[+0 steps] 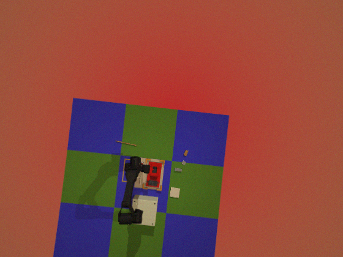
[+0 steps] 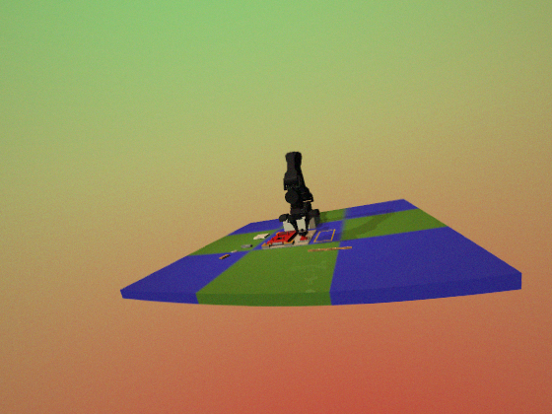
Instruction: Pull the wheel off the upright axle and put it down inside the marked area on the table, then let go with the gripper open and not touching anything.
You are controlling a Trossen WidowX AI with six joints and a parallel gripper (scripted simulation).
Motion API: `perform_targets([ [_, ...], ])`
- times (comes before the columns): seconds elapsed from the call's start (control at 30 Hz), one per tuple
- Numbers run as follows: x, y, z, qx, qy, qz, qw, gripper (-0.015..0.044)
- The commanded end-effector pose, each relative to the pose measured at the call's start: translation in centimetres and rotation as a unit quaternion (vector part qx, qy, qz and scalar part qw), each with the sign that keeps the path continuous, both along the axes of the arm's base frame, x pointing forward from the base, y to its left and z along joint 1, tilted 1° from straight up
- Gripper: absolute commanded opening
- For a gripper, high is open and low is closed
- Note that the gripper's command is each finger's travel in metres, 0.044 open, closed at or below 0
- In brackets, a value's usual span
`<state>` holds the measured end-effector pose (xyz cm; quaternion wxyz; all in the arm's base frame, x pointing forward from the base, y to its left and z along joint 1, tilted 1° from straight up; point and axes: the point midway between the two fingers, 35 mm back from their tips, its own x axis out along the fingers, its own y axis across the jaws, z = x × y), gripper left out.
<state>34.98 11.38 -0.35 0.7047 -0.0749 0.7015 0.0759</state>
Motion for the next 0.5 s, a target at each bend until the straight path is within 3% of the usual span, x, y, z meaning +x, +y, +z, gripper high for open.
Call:
perform_targets([
  [0.0, 0.19, 0.07, 0.58, 0.002, -0.004, -0.001, 1.0, 0.0],
  [0.47, 0.2, 0.07, 1.04, 0.002, -0.003, -0.001, 1.0, 0.0],
])
